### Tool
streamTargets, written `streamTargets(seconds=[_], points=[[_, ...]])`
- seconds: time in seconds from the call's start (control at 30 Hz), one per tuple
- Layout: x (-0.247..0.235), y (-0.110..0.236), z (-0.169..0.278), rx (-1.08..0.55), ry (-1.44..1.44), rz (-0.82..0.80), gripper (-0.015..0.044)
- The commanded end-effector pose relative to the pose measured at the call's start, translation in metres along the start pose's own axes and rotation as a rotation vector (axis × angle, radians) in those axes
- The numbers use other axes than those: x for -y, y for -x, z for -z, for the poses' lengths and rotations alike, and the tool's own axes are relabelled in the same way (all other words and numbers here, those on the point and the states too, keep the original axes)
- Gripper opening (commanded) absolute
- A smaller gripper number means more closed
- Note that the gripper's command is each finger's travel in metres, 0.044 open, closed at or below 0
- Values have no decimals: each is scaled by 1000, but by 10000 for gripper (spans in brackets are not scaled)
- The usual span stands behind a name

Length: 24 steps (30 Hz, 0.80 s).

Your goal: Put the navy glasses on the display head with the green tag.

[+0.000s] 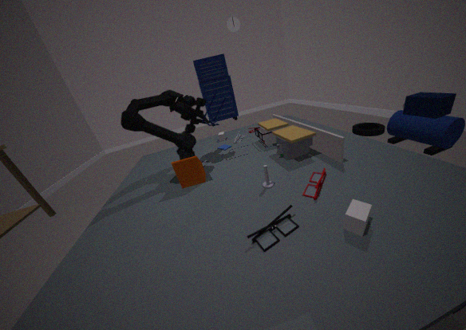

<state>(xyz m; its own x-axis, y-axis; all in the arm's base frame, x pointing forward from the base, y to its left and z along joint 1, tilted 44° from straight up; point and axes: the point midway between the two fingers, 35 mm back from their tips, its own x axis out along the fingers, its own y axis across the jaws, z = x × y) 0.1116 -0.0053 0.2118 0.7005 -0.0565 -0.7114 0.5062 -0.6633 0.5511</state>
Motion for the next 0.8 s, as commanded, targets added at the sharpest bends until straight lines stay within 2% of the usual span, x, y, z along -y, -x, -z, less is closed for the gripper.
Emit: streamTargets(seconds=[0.0, 0.4, 0.77], points=[[4, 2, -6, -58, -50, -16, 0], [11, 2, -19, -209, -180, -24, 0], [10, 3, -16, -184, -151, -20, 0]])
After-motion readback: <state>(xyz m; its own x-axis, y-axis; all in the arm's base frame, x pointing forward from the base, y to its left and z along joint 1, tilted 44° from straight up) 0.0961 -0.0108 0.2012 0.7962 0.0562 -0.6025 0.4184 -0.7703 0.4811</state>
